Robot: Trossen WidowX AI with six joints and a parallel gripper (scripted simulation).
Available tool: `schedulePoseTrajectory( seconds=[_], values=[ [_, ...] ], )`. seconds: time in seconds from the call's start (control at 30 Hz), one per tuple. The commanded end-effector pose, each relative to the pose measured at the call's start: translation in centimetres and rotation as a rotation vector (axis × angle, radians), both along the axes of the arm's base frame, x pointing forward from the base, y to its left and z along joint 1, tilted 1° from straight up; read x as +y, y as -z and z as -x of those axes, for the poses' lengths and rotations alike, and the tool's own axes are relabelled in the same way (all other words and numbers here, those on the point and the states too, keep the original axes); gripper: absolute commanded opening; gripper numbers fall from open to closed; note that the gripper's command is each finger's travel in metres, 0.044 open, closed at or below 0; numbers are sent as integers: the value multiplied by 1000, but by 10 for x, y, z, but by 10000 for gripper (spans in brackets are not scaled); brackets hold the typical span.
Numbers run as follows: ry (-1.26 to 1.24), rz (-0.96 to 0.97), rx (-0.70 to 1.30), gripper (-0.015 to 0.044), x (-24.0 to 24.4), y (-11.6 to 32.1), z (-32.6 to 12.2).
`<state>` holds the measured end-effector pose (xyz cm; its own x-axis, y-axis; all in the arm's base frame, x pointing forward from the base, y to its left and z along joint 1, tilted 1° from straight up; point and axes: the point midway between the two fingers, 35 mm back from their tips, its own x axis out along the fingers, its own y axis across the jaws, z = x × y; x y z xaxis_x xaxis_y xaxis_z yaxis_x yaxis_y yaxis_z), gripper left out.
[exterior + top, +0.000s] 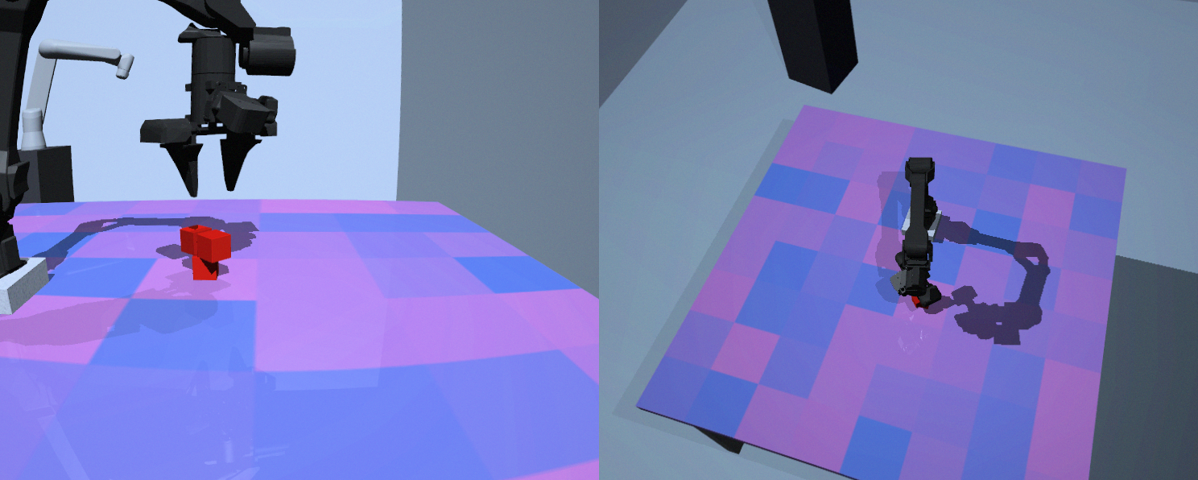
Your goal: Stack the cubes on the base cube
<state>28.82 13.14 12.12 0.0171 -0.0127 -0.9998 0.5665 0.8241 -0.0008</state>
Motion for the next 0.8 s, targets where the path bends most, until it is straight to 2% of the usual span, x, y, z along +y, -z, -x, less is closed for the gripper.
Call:
schedulePoseTrajectory(
  seconds=[0.0, 0.07, 0.2, 0.43, 0.77],
  values=[
    [0, -1, -3, 362, 0, -5, 0],
    [0, -1, -3, 400, 0, -6, 0],
    [0, -4, -1, 400, 32, -4, 16],
    [0, -11, 6, 400, 110, -4, 82],
    [0, -12, 6, 400, 116, -4, 89]
  ],
)
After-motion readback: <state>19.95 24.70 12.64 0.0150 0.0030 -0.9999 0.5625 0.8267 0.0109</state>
